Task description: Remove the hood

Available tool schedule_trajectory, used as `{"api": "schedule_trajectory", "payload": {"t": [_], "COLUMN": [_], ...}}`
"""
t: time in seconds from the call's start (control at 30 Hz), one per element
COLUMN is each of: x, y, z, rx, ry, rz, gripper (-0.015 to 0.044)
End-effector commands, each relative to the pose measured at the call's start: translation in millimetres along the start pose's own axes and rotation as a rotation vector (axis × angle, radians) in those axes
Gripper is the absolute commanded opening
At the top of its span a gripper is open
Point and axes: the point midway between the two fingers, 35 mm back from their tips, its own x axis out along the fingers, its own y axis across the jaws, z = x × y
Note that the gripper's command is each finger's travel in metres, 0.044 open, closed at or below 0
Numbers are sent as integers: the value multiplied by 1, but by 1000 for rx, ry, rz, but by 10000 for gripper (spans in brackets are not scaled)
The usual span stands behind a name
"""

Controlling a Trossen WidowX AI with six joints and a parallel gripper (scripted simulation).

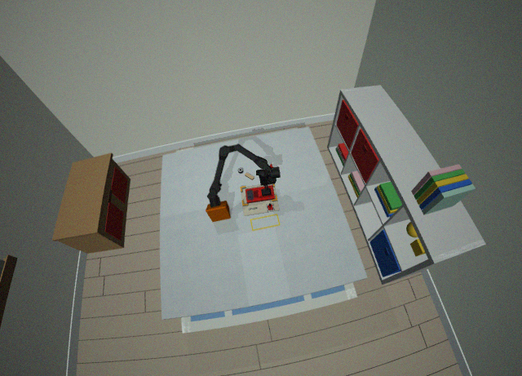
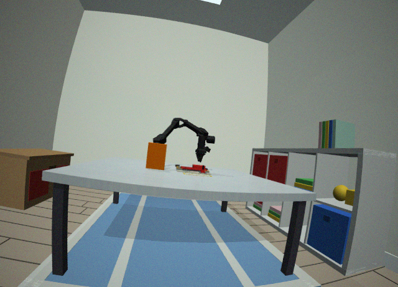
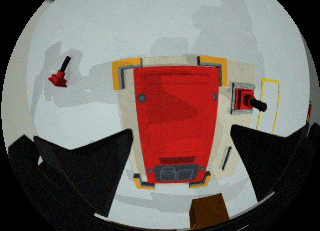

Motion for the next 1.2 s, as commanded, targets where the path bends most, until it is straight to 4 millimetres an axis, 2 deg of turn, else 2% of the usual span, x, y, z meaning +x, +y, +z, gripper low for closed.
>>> {"api": "schedule_trajectory", "payload": {"t": [0.0,1.17], "x": [3,23], "y": [0,1], "z": [0,-1], "rx": [5,5], "ry": [0,1], "rz": [4,7], "gripper": [440,440]}}
